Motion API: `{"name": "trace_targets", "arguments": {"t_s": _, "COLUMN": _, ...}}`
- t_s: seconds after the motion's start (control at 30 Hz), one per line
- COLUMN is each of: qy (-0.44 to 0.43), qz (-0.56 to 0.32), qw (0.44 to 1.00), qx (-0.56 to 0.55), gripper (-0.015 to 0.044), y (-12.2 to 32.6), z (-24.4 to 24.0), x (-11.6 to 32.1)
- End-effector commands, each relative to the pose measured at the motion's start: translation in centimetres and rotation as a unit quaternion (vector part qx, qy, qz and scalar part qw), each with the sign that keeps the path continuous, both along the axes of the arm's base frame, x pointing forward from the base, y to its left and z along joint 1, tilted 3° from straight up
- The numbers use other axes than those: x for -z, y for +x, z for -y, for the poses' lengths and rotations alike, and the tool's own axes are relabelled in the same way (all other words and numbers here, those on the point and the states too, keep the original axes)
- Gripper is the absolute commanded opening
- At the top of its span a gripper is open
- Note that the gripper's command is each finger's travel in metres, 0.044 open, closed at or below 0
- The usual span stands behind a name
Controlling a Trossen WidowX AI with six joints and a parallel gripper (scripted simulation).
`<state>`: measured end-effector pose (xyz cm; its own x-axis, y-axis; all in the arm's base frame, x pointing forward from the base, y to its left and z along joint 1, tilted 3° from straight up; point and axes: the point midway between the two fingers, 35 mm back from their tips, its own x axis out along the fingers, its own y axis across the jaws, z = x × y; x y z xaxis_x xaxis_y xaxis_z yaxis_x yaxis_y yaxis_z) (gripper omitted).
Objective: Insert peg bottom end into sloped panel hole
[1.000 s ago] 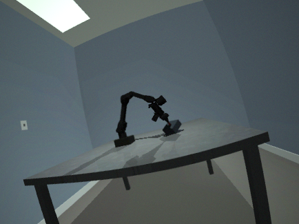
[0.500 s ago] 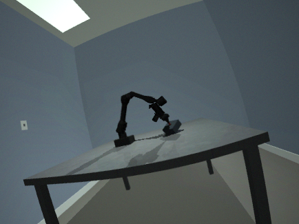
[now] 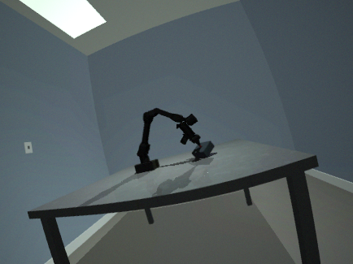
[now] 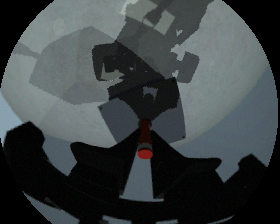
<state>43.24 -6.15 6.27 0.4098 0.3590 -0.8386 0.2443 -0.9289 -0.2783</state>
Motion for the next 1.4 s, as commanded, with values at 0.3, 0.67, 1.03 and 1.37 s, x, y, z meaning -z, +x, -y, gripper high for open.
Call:
{"name": "trace_targets", "arguments": {"t_s": 0.3, "qy": 0.000, "qz": 0.001, "qw": 1.000, "qx": -0.001, "gripper": 0.0000, "y": 0.1, "z": -0.1, "x": 0.2}}
{"name": "trace_targets", "arguments": {"t_s": 0.67, "qy": 0.000, "qz": 0.001, "qw": 1.000, "qx": -0.001, "gripper": 0.0131, "y": 0.1, "z": -0.1, "x": 0.2}}
{"name": "trace_targets", "arguments": {"t_s": 1.03, "qy": 0.000, "qz": 0.000, "qw": 1.000, "qx": -0.001, "gripper": 0.0420, "y": 0.0, "z": 0.1, "x": -0.1}}
{"name": "trace_targets", "arguments": {"t_s": 1.37, "qy": -0.001, "qz": -0.001, "qw": 1.000, "qx": 0.000, "gripper": 0.0440, "y": -1.0, "z": 1.2, "x": -2.3}}
